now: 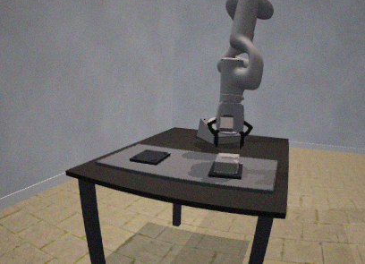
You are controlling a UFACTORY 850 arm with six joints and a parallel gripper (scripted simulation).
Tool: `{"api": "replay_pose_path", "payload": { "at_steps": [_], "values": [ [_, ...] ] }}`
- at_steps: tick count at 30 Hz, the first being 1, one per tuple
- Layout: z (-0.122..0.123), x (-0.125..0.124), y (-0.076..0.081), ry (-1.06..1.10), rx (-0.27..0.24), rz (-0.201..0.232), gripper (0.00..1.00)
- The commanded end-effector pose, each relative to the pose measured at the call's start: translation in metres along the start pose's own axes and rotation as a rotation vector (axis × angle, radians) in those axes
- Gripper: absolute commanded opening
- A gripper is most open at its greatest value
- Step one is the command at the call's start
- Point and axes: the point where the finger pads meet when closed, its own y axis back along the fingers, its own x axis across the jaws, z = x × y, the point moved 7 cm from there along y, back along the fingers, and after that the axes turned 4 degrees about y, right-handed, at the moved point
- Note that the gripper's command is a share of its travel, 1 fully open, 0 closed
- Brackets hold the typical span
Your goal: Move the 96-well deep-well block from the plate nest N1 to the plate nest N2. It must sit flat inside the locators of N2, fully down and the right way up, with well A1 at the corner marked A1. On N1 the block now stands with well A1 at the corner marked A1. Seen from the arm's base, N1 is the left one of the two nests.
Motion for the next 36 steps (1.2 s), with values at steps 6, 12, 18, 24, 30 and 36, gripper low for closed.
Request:
{"api": "replay_pose_path", "payload": {
  "at_steps": [6, 12, 18, 24, 30, 36],
  "values": [
    [-0.001, 0.0, -0.014, 0.0, 0.002, 0.0, 1.0],
    [-0.001, 0.0, -0.022, 0.0, 0.002, 0.0, 1.0],
    [-0.001, 0.0, -0.031, 0.0, 0.002, 0.0, 1.0],
    [-0.001, 0.0, -0.041, 0.0, 0.002, 0.0, 1.0],
    [-0.001, 0.0, -0.047, 0.0, 0.002, 0.0, 1.0],
    [-0.001, 0.0, -0.053, 0.0, 0.002, 0.0, 1.0]
  ]
}}
